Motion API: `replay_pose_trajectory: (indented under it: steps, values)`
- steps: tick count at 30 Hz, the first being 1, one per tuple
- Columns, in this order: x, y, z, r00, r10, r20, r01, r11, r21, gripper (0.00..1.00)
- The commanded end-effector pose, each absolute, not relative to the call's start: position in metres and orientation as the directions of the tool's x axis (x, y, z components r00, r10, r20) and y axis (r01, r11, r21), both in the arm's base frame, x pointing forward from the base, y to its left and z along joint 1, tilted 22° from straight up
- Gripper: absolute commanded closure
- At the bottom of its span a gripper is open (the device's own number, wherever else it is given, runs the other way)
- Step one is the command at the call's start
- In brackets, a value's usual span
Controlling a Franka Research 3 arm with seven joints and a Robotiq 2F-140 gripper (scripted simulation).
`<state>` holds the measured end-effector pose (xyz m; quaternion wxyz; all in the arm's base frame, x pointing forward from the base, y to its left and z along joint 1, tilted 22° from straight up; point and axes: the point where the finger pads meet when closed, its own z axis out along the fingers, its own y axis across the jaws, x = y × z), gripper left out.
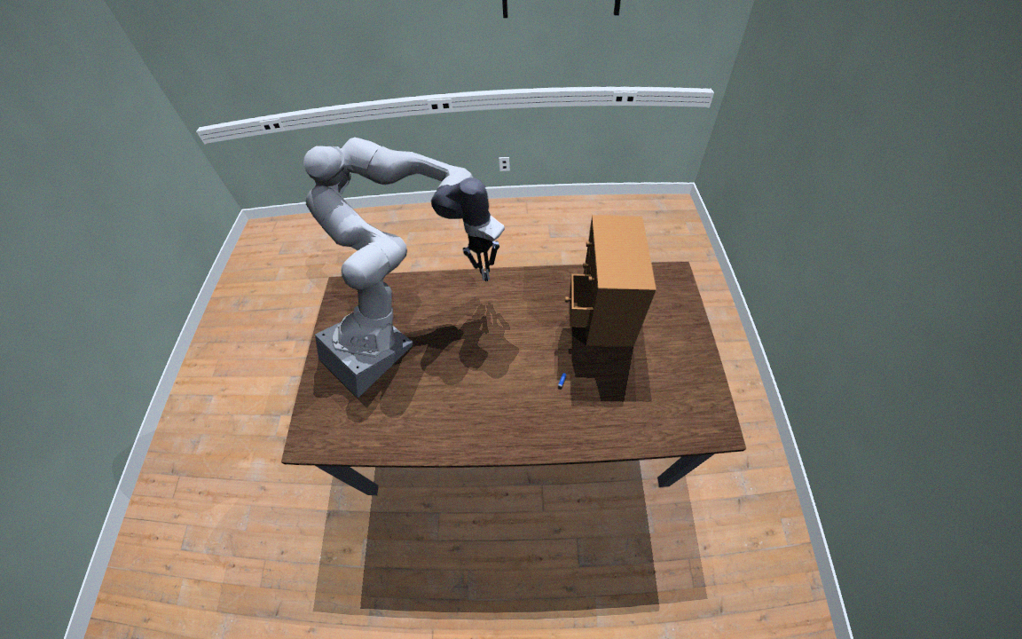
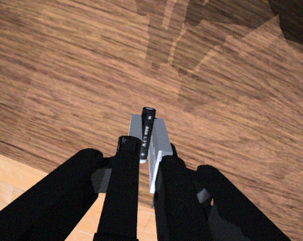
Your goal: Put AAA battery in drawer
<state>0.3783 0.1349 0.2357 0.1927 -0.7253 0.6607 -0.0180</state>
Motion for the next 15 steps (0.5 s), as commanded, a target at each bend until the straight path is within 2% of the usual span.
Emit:
replay_pose_trajectory:
  steps: [1, 15]
  values:
    - [0.381, 0.134, 0.236, 0.020, -0.964, -0.265, -0.961, 0.054, -0.270, 0.87]
    - [0.396, 0.119, 0.236, -0.154, -0.939, -0.309, -0.949, 0.227, -0.218, 0.87]
